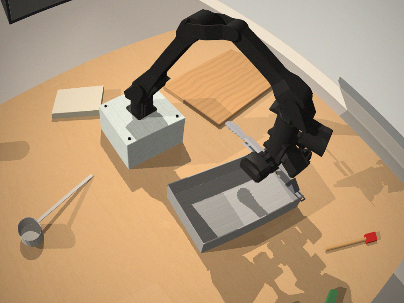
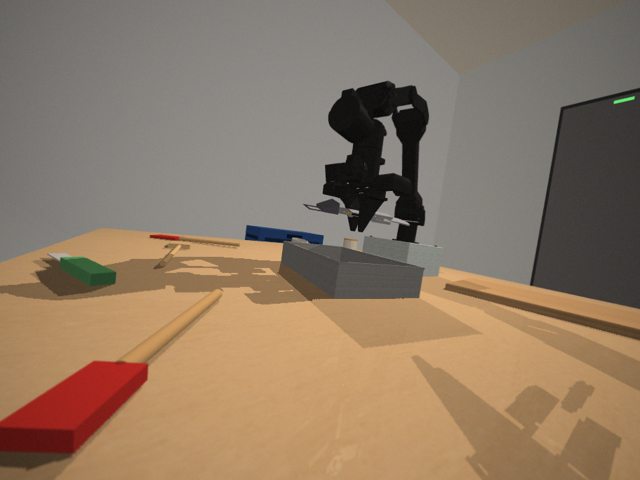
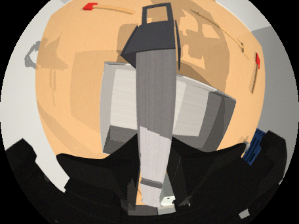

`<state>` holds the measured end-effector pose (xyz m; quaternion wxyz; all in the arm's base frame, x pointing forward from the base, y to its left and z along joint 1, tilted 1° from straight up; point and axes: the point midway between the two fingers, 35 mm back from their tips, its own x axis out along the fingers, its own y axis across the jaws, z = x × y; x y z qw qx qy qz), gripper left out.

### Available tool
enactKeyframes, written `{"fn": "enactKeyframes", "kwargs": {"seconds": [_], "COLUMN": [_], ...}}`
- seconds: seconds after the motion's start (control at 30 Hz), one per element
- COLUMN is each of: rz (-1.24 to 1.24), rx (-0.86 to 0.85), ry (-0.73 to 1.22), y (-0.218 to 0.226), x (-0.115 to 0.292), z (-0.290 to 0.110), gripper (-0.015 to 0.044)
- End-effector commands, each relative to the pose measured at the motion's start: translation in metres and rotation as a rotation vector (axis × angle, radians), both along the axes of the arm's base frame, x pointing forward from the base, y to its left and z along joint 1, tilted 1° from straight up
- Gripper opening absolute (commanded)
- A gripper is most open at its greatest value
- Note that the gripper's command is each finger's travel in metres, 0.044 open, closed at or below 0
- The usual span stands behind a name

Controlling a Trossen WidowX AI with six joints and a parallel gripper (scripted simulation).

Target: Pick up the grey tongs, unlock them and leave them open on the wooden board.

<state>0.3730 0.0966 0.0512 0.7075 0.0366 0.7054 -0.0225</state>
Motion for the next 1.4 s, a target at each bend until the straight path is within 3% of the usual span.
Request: {"fn": "enactKeyframes", "kwargs": {"seconds": [0.0, 0.97, 1.37], "rz": [0.097, 0.929, 1.041], "rx": [0.006, 0.007, 0.008], "ry": [-0.014, -0.029, -0.032], "y": [0.024, 0.183, 0.200], "x": [-0.006, -0.109, -0.129], "z": [0.010, 0.052, 0.054], "gripper": [-0.0150, -0.0150, -0.0150]}}
